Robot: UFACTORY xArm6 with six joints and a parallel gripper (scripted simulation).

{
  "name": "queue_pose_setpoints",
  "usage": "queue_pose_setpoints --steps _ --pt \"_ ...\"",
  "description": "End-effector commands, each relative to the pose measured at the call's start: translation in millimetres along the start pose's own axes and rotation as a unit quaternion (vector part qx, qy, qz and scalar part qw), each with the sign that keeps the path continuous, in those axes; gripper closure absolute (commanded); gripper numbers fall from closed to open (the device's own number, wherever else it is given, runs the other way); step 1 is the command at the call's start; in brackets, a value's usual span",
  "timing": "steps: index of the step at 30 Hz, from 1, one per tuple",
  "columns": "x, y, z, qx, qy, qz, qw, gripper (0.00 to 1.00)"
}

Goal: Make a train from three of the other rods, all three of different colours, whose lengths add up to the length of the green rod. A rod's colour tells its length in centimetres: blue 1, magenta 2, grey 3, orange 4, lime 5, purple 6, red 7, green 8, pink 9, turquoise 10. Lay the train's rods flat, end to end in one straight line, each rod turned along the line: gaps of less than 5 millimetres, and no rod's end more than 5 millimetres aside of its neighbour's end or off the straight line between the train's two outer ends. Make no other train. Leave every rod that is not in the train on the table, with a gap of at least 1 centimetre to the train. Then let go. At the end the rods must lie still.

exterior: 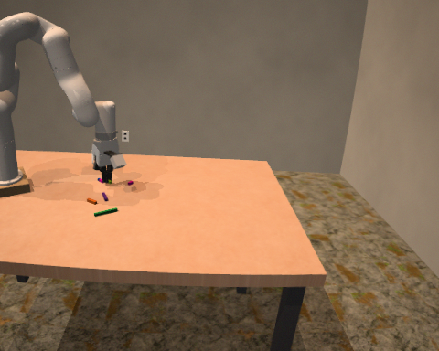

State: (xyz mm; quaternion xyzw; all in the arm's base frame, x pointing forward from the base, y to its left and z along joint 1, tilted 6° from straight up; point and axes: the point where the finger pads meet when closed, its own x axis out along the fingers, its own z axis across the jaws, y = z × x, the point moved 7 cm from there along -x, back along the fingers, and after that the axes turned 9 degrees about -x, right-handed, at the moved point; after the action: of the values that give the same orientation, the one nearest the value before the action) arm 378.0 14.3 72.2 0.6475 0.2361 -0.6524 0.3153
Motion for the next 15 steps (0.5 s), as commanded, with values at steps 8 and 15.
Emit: queue_pose_setpoints --steps 8,15 --pt "-0.8 0.8 -0.8 0.000 0.001 0.001 1.000 0.96" --pt "1.6 0.8 -0.9 0.000 0.001 0.001 1.000 0.96"
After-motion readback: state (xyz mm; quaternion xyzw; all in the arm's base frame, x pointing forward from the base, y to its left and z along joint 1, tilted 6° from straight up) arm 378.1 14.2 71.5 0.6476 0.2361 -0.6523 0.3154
